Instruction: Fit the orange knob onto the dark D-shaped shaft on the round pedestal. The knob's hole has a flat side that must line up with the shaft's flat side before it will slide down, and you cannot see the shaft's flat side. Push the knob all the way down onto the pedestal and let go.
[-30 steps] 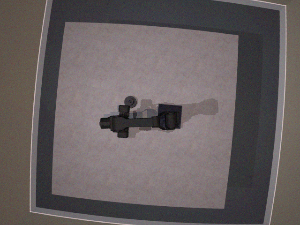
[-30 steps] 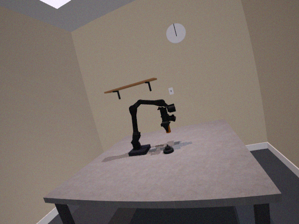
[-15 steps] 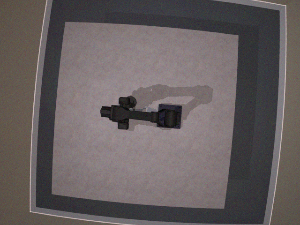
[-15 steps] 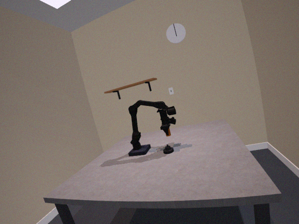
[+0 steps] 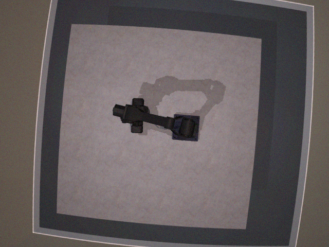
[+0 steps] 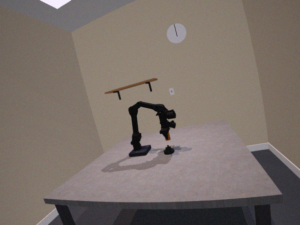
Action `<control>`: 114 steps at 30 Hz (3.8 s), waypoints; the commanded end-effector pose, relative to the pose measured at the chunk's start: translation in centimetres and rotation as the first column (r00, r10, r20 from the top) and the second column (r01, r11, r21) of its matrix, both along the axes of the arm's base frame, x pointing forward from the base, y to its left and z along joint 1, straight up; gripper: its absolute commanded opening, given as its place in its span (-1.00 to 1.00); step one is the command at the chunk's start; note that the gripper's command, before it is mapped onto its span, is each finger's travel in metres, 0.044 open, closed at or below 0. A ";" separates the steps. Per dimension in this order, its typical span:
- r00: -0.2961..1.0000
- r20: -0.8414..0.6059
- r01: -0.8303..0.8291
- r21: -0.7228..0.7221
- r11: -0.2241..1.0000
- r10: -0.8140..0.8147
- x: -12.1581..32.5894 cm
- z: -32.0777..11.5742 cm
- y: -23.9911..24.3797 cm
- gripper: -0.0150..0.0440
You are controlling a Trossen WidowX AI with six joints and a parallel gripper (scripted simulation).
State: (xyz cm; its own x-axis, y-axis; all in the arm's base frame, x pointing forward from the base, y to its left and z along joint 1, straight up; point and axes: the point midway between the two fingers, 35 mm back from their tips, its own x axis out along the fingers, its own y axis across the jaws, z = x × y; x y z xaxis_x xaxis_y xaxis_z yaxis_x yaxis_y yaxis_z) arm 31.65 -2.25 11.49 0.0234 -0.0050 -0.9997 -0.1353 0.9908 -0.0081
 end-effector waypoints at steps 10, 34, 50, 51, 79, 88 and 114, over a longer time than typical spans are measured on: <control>1.000 -0.002 -0.003 -0.005 1.000 0.003 -0.3 -1.1 -3.2 -0.49; 1.000 -0.002 0.000 -0.005 1.000 0.000 -0.2 -3.5 -3.3 -0.49; 1.000 -0.002 0.000 -0.005 1.000 0.000 -0.3 -3.6 -3.3 -0.49; 1.000 -0.002 0.000 -0.005 1.000 0.000 -0.3 -3.6 -3.3 -0.49; 0.978 -0.005 -0.208 -0.010 0.978 0.208 -0.3 -3.5 -3.3 -0.49; 0.978 -0.005 -0.208 -0.010 0.978 0.208 -0.2 -3.6 -3.2 -0.49; 0.914 -0.008 -0.407 -0.013 0.914 0.406 -0.3 -3.4 -3.3 -0.49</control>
